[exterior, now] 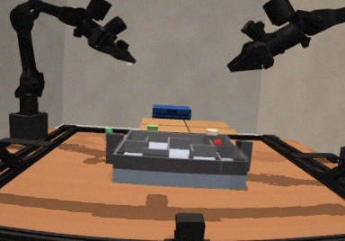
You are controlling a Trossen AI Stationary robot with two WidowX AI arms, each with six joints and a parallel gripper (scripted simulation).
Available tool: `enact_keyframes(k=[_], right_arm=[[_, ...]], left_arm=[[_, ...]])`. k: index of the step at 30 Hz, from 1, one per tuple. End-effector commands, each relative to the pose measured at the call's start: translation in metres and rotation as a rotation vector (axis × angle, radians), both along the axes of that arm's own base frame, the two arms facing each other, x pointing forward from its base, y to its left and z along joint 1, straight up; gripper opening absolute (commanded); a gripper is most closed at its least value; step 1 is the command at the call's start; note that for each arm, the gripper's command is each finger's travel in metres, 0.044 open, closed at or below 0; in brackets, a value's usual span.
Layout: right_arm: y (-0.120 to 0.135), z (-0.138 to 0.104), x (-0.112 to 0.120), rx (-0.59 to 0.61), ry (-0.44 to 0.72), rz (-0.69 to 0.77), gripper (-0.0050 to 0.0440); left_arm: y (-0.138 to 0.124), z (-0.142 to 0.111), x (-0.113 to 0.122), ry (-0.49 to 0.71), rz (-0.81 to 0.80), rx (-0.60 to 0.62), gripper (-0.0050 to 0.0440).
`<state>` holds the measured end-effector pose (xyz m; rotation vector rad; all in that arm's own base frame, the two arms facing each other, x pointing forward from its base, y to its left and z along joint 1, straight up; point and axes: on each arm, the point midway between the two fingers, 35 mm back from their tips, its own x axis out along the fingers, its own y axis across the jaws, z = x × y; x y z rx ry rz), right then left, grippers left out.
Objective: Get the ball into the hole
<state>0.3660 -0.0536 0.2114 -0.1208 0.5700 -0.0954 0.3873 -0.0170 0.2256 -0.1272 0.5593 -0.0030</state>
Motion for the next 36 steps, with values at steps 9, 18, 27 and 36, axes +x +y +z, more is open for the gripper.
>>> enact_keyframes(k=[9,18,27,36], right_arm=[[-0.047,-0.102,-0.011,0.012,0.566,-0.007,0.04],[-0.07,-0.156,-0.041,0.092,0.93,0.037,0.04],[-0.074,-0.165,-0.049,0.117,1.002,0.051,0.04],[-0.074,-0.18,-0.049,0.118,1.003,0.051,0.04]], left_arm=[[-0.018,-0.103,0.019,0.558,0.051,-0.049,0.04],[-0.027,-0.164,0.006,0.936,0.12,-0.039,0.04],[-0.028,-0.175,0.001,1.013,0.137,-0.032,0.04],[-0.028,-0.19,0.002,1.014,0.137,-0.032,0.04]])
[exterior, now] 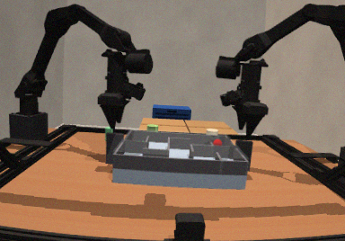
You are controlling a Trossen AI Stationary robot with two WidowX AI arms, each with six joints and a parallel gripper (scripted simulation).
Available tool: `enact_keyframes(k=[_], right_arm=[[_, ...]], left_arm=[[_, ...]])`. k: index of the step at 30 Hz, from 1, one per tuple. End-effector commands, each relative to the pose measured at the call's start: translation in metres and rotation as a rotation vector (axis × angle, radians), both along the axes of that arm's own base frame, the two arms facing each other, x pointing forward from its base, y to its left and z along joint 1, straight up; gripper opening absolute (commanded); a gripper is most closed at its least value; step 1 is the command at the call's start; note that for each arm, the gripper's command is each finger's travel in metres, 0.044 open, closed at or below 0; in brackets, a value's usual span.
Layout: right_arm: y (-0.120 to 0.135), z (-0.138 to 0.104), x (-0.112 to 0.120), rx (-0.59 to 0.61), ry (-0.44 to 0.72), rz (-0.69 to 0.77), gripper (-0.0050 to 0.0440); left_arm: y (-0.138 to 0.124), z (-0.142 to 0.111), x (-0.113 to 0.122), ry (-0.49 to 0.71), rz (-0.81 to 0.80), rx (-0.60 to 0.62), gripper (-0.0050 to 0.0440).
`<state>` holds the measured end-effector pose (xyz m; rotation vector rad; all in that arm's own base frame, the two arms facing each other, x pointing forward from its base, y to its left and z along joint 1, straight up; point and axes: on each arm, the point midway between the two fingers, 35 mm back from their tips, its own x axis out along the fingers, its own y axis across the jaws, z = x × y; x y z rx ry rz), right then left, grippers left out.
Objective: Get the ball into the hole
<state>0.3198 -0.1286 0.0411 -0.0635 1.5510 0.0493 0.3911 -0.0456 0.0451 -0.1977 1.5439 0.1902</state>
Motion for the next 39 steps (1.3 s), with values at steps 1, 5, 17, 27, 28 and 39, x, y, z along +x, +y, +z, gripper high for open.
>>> enact_keyframes(k=[1,5,17,27,28,39], right_arm=[[0.001,-0.009,-0.003,0.007,0.019,0.005,0.04],[0.001,-0.01,-0.003,0.007,0.019,0.005,0.04],[0.0,-0.027,-0.001,0.008,0.019,0.004,0.04],[0.0,-0.04,-0.001,0.008,0.019,0.004,0.04],[0.0,-0.041,-0.001,0.008,0.019,0.004,0.04],[0.0,-0.059,-0.001,0.008,0.019,0.003,0.04]], left_arm=[[0.0,-0.009,-0.002,0.018,0.002,0.002,0.04],[0.0,-0.01,-0.002,0.018,0.002,0.002,0.04],[0.0,-0.026,-0.001,0.019,0.002,0.002,0.04],[0.0,-0.039,0.0,0.019,0.001,0.002,0.04],[0.0,-0.041,0.0,0.019,0.001,0.002,0.04],[0.0,-0.059,-0.001,0.019,0.001,0.002,0.04]])
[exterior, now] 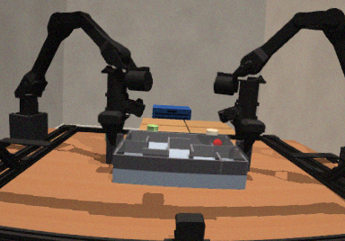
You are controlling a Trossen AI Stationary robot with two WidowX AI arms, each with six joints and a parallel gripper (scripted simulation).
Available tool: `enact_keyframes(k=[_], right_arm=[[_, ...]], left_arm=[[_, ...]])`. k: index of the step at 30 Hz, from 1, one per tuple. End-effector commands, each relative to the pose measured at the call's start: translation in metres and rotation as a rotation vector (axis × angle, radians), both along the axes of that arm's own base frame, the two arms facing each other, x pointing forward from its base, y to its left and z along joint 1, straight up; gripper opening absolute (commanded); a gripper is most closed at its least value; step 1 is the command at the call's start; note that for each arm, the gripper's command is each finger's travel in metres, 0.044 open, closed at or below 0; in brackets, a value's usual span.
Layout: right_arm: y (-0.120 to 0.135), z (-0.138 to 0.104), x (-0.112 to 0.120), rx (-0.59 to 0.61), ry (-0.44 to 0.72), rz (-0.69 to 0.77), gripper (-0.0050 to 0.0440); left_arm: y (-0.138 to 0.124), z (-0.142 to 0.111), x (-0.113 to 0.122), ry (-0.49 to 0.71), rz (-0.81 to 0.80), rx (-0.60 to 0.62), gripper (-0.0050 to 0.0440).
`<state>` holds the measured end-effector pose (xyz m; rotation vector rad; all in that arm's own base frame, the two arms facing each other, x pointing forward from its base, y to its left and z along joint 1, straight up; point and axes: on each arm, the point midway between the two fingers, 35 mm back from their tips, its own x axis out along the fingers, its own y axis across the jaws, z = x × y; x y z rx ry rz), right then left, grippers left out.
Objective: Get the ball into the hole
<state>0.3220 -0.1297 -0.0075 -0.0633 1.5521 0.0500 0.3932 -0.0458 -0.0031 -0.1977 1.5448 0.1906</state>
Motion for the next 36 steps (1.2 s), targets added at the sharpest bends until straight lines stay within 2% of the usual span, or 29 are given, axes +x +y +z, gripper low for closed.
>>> enact_keyframes(k=[1,14,17,19,32,36], right_arm=[[0.001,-0.011,-0.004,0.008,0.018,0.003,0.04],[0.002,-0.023,-0.005,0.008,0.018,0.002,0.04],[0.002,-0.023,-0.005,0.008,0.018,0.002,0.0328],[0.002,-0.023,-0.005,0.008,0.018,0.002,0.0328],[0.002,-0.023,-0.005,0.008,0.018,0.002,0.002],[0.002,-0.023,-0.005,0.008,0.018,0.002,0.002]], left_arm=[[0.0,-0.011,-0.003,0.018,0.001,0.002,0.04],[0.001,-0.023,-0.004,0.018,0.001,0.002,0.04],[0.001,-0.023,-0.004,0.018,0.001,0.002,0.0328],[0.001,-0.023,-0.004,0.018,0.001,0.002,0.0328],[0.001,-0.023,-0.004,0.018,0.001,0.002,0.002],[0.001,-0.023,-0.004,0.018,0.001,0.002,0.002]])
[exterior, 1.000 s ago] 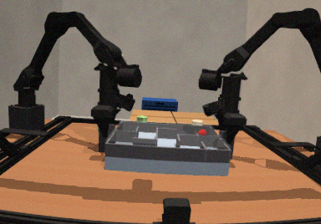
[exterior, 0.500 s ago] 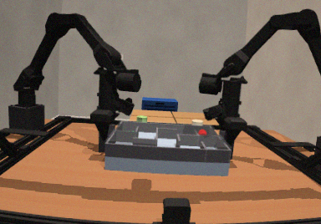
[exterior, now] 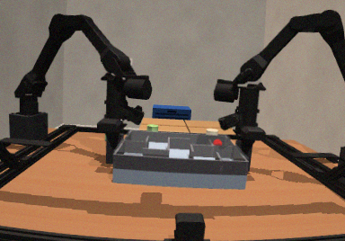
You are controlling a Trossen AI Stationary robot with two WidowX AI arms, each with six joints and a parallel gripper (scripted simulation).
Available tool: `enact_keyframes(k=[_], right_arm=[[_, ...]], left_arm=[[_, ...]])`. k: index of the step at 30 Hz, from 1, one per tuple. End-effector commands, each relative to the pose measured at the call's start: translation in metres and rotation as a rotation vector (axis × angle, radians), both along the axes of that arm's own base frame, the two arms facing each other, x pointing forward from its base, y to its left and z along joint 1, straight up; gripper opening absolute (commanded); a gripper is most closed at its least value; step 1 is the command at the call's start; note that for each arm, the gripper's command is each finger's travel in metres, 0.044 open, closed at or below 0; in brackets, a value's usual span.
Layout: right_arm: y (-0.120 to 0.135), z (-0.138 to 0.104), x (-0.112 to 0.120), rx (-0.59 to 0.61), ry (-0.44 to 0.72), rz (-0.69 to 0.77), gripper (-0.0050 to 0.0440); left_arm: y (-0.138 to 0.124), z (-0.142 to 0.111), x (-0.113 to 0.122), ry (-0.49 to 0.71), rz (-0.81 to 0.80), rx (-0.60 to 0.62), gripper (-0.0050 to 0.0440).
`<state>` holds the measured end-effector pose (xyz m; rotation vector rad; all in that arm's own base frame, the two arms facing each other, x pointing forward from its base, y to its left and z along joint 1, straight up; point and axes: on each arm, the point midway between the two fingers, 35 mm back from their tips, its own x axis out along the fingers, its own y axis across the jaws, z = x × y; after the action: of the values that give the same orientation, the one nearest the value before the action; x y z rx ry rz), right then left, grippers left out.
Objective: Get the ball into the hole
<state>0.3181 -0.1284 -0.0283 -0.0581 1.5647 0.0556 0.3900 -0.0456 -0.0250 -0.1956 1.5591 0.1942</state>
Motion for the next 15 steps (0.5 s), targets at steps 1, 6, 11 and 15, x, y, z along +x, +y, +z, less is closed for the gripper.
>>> enact_keyframes(k=[1,6,11,15], right_arm=[[0.0004,-0.0021,-0.0007,0.001,0.005,0.002,0.002],[0.0004,-0.0021,-0.0007,0.001,0.005,0.002,0.002],[-0.0001,0.0001,-0.0007,0.001,0.005,0.002,0.002],[-0.0001,0.0062,-0.0007,0.001,0.005,0.002,0.002]], left_arm=[[0.0004,-0.0011,-0.0006,0.003,0.0,0.0,0.002],[0.0004,-0.0011,-0.0006,0.003,0.0,0.0,0.002],[-0.0001,0.0011,-0.0004,0.003,0.0,0.0,0.002],[-0.0001,0.0085,-0.0004,0.003,0.0,0.0,0.002]])
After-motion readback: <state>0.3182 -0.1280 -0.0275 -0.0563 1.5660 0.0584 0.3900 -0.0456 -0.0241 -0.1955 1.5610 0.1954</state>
